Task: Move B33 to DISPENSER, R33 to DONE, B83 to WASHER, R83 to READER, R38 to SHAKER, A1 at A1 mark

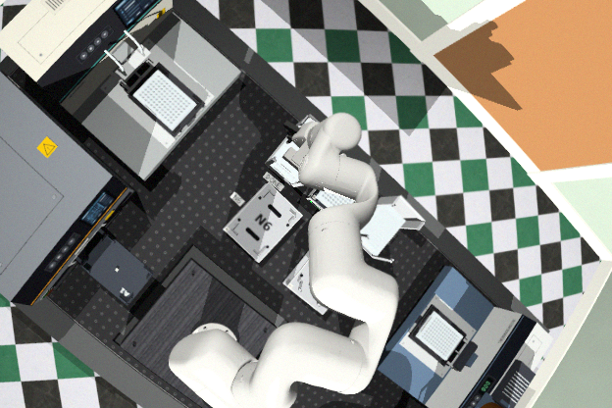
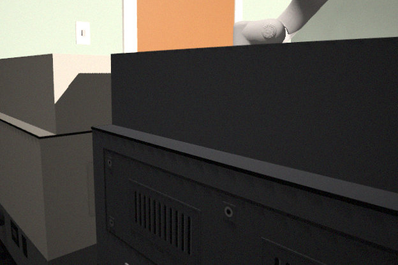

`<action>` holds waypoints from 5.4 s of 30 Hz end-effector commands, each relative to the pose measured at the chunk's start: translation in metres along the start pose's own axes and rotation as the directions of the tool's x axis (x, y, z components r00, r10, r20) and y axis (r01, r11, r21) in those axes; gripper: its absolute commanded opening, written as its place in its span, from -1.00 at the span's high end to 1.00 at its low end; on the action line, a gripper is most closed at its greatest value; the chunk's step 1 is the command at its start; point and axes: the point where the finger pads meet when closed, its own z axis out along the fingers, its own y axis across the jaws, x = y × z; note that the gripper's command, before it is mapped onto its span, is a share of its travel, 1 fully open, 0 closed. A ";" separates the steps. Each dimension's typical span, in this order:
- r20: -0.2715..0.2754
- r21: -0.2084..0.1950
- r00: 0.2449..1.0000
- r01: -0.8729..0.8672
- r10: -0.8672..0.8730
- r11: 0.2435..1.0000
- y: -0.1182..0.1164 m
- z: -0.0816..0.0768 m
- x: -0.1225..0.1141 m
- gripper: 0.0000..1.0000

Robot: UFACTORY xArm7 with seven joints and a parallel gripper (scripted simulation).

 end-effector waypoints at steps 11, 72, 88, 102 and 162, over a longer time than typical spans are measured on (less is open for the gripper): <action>0.005 -0.001 1.000 0.000 0.000 1.000 0.001 0.005 -0.002 1.00; 0.005 -0.001 1.000 0.000 0.000 1.000 0.001 0.041 -0.002 1.00; 0.005 -0.001 1.000 0.000 0.000 1.000 0.001 0.051 -0.002 1.00; 0.005 -0.001 1.000 0.000 0.000 1.000 0.001 0.059 -0.002 1.00; 0.005 -0.001 1.000 0.000 0.000 1.000 0.001 0.067 -0.002 1.00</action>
